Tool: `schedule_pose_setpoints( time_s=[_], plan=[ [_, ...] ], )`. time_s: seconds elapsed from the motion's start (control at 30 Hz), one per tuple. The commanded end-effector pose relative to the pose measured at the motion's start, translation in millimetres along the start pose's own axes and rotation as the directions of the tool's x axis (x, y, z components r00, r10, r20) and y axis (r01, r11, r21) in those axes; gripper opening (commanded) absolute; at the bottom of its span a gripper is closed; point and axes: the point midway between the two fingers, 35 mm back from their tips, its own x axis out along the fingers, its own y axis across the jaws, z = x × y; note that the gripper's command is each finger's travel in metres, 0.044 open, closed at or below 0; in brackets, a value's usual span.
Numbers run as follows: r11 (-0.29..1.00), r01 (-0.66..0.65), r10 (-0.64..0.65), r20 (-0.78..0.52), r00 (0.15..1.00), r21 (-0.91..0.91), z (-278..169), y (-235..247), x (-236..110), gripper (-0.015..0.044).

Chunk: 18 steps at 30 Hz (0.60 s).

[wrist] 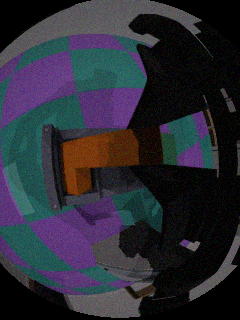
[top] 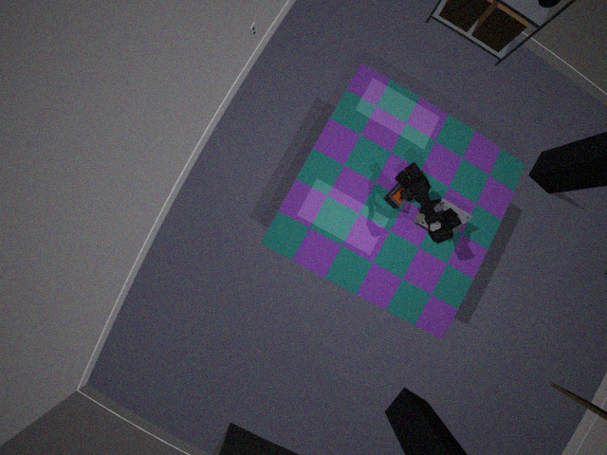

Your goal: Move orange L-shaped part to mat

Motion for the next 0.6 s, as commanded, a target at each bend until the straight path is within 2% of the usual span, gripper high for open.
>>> schedule_pose_setpoints(
  time_s=[0.0, 0.57],
  plan=[
    [1.0, 0.012, -0.012, -0.003, 1.0, -0.015, 3, -3, -9, 0.0],
    [1.0, 0.012, -0.012, -0.005, 1.0, -0.014, 3, -2, -35, 0.0]
  ],
)
